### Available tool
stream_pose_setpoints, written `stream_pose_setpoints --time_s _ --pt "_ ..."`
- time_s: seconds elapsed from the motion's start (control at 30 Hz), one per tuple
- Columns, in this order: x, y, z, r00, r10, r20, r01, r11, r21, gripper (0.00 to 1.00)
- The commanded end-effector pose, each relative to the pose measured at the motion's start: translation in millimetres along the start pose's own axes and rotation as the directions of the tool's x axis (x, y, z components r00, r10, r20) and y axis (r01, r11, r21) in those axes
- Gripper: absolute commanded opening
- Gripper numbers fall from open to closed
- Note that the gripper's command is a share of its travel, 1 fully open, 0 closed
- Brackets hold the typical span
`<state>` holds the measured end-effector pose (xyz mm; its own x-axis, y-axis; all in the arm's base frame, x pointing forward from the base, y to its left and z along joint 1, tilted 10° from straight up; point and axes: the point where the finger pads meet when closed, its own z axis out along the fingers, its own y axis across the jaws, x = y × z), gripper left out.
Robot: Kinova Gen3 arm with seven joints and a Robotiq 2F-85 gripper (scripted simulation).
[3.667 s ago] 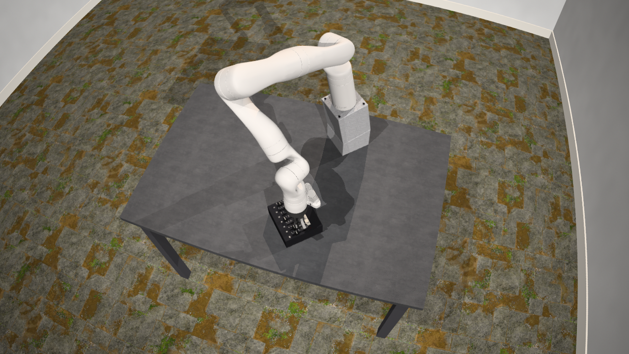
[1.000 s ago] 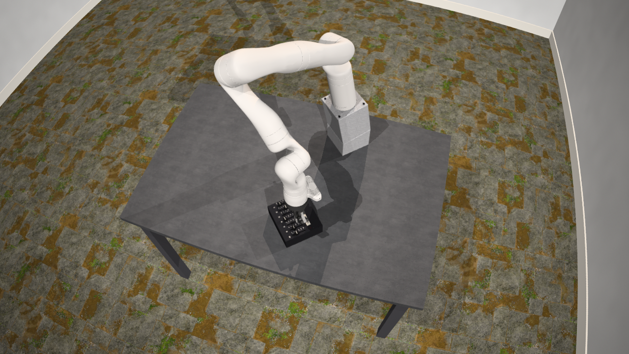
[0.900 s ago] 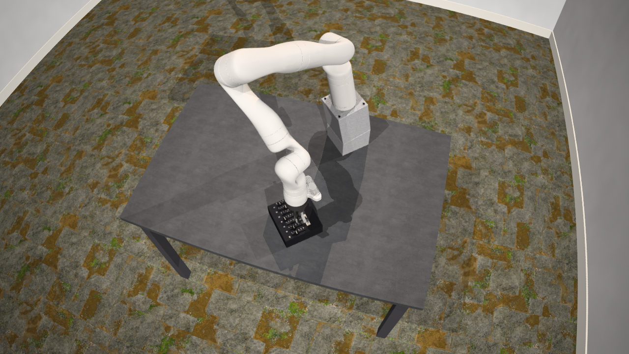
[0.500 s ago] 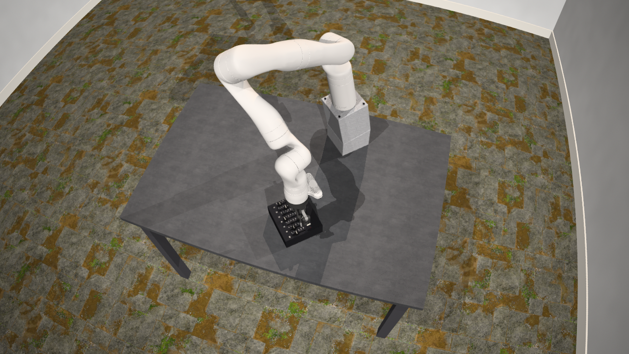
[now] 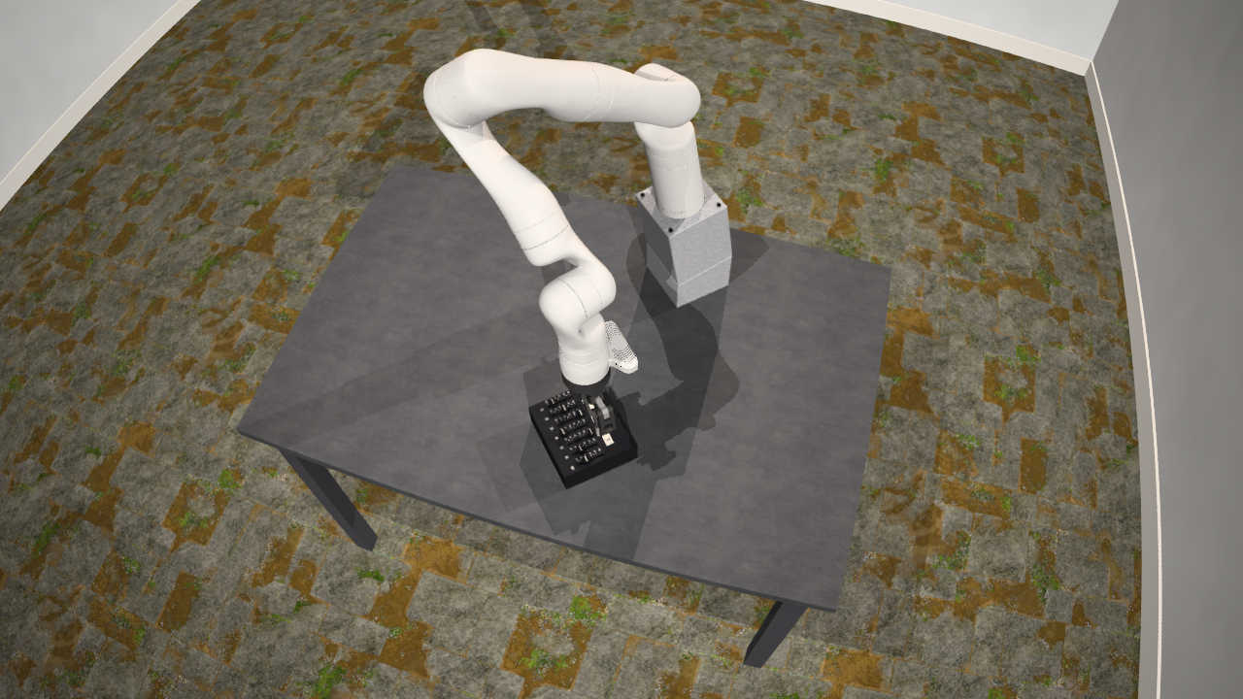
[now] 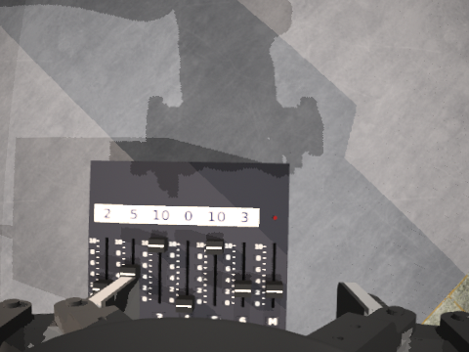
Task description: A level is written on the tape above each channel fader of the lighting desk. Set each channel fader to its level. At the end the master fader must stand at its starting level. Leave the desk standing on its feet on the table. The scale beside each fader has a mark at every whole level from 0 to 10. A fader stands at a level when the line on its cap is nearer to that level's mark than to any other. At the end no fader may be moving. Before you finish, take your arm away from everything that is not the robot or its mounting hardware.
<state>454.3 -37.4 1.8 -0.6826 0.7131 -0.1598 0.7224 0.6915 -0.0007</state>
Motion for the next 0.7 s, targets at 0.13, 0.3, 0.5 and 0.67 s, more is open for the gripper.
stream_pose_setpoints --time_s 0.13,0.3,0.5,0.67 --pt "-6.0 0.2 -13.2 1.0 0.005 0.013 -0.005 1.0 -0.005 1.0" --pt "-6.0 0.2 -13.2 1.0 0.005 0.013 -0.005 1.0 -0.005 1.0" --pt "-6.0 0.2 -13.2 1.0 0.005 0.013 -0.005 1.0 -0.005 1.0" --pt "-6.0 0.2 -13.2 1.0 0.005 0.013 -0.005 1.0 -0.005 1.0"
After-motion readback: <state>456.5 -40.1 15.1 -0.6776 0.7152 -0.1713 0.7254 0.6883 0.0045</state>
